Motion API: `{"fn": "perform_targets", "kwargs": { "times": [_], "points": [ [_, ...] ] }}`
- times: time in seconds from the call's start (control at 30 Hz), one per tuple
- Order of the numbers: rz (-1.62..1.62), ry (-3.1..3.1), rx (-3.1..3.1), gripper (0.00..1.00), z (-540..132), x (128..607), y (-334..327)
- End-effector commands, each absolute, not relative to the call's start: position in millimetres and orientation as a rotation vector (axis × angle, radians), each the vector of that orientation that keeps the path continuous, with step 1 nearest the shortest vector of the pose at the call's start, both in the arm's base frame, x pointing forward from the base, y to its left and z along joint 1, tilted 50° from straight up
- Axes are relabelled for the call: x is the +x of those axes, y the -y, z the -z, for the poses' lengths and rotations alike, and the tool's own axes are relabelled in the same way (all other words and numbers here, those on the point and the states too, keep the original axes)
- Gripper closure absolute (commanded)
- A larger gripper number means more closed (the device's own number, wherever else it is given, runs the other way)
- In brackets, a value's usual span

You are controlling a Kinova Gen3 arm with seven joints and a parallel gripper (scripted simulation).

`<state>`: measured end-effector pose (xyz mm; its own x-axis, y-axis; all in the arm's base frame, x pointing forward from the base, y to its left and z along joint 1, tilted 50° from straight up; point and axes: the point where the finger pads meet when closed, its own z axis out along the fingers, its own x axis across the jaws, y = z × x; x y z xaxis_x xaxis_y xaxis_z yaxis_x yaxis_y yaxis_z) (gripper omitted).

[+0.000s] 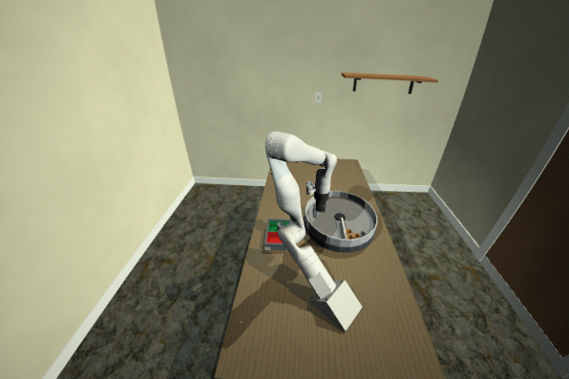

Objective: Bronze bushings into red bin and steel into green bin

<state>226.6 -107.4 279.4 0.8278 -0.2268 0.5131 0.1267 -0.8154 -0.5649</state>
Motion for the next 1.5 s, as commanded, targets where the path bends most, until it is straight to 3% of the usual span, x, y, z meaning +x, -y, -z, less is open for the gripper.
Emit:
{"fn": "perform_targets", "kwargs": {
  "times": [0.0, 1.03, 1.47],
  "points": [
    [0.768, -0.059, -2.401, 0.55, -280, 229, 105],
    [0.101, -1.448, -1.753, 0.55, -138, 228, 252],
    [0.102, -1.45, -1.753, 0.55, -137, 229, 251]
  ]
}}
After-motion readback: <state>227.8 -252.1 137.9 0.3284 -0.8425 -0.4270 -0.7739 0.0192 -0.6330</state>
